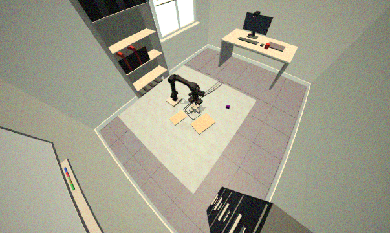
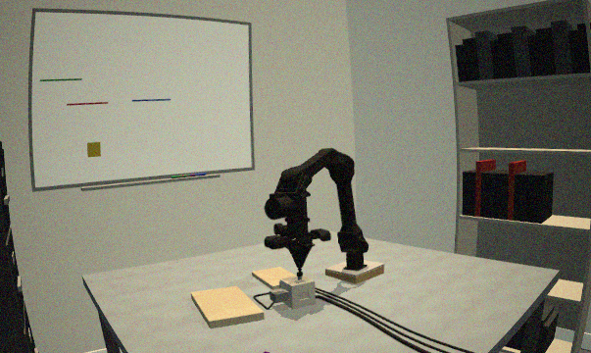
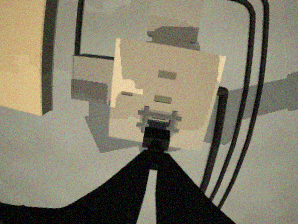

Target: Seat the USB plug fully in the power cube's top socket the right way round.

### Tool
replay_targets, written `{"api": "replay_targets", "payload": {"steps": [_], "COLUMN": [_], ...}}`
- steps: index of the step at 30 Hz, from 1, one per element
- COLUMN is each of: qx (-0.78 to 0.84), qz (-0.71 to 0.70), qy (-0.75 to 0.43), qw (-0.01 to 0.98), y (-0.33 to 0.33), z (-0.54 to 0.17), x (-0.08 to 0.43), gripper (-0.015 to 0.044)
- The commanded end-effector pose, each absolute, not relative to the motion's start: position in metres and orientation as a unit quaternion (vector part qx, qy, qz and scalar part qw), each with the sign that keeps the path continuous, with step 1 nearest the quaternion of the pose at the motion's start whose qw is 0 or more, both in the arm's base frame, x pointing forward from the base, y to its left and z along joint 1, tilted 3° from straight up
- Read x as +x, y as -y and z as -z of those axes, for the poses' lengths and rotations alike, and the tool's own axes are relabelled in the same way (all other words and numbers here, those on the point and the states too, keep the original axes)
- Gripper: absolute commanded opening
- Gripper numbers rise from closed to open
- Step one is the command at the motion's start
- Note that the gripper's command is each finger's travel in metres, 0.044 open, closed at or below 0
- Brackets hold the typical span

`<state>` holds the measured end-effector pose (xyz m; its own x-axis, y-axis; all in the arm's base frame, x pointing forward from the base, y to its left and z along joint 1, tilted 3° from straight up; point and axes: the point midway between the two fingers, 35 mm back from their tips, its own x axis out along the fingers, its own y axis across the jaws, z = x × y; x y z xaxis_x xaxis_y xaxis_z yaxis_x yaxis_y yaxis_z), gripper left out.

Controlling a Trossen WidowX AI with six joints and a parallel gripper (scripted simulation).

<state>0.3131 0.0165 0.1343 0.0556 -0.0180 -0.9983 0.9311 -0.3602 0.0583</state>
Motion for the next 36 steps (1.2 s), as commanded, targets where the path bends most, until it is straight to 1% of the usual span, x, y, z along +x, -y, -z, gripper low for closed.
{"api": "replay_targets", "payload": {"steps": [1, 36], "qx": [0.595, 0.595], "qz": [0.570, 0.570], "qy": [-0.386, -0.386], "qw": [0.415, 0.415], "y": [-0.0171, -0.0168], "z": [-0.1327, -0.1285], "x": [0.3127, 0.3129], "gripper": [0.0000, 0.0000]}}
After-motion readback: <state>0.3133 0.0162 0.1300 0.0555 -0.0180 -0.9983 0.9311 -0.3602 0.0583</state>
